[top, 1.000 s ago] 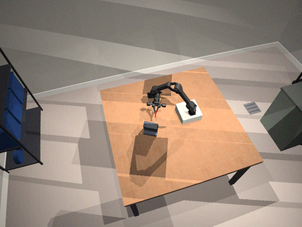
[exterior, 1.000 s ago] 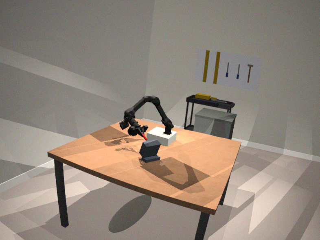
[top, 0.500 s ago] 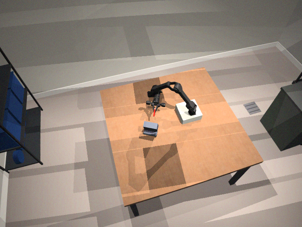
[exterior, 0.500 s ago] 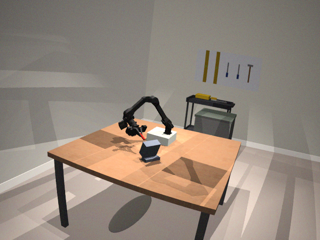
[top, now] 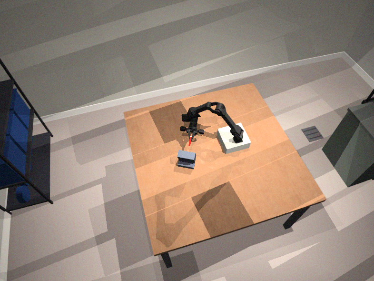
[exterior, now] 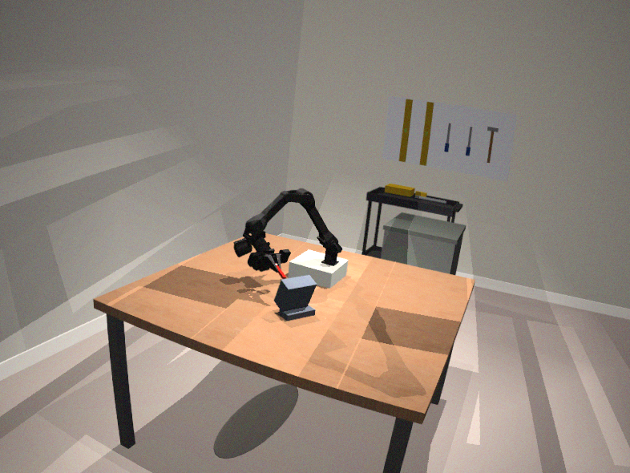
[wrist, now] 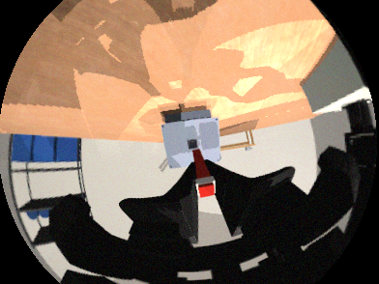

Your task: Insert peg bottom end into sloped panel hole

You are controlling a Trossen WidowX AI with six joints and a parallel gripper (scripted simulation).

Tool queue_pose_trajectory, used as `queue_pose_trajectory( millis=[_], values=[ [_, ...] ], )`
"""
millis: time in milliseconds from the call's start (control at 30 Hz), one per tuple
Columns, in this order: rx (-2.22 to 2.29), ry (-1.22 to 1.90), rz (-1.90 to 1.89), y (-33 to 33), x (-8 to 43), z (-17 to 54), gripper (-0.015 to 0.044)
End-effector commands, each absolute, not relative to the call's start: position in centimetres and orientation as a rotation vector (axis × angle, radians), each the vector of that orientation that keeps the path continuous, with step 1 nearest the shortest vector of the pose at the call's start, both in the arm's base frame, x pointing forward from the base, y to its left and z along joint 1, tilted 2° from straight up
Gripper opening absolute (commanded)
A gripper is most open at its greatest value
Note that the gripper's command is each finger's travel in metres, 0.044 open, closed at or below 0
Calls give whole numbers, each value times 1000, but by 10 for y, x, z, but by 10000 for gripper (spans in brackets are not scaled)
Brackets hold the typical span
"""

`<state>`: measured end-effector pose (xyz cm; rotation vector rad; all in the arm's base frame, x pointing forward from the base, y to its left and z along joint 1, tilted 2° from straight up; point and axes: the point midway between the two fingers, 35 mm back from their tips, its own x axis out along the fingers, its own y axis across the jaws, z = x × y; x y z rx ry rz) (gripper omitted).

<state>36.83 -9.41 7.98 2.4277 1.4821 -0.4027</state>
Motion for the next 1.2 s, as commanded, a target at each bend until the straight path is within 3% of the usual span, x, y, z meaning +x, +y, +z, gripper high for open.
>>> queue_pose_trajectory(
  millis=[0, 1167],
  values=[
    [2447, 1486, -405, -89, 369, 78, 0],
    [2506, 1477, -394, -68, 384, 68, 0]
  ],
)
